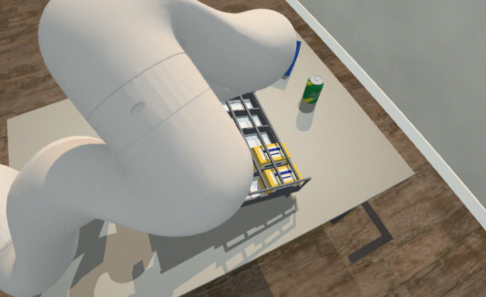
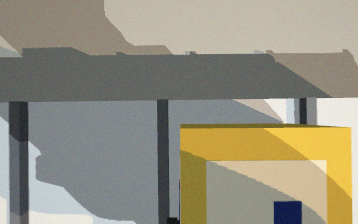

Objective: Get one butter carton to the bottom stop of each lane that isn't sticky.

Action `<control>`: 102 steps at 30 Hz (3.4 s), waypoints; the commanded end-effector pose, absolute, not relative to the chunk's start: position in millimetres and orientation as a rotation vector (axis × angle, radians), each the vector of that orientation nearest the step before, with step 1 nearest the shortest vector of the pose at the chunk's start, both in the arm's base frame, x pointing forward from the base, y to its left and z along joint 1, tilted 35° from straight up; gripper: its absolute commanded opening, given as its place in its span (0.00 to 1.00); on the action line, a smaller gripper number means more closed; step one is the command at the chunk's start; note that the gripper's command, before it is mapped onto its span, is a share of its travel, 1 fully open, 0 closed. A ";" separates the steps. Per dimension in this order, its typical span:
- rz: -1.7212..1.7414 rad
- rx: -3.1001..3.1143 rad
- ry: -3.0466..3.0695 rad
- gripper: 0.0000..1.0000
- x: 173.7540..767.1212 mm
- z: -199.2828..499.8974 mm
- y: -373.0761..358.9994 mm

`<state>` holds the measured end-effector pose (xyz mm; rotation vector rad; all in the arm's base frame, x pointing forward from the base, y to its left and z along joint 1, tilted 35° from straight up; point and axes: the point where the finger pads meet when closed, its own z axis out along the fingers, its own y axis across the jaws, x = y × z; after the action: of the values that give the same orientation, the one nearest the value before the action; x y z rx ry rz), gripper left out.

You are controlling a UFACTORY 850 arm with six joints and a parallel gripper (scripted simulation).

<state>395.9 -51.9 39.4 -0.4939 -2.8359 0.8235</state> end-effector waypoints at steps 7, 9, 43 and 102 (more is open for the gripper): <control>0.823 -0.494 -2.837 0.00 396.6 38.4 -51.5; 0.823 -0.494 -2.837 0.00 396.6 38.4 -51.5; 0.823 -0.494 -2.838 0.77 396.7 38.6 -51.4; 0.823 -0.494 -2.838 0.81 396.7 38.6 -51.4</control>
<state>396.1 -51.7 38.2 -0.4940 -2.8362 0.8235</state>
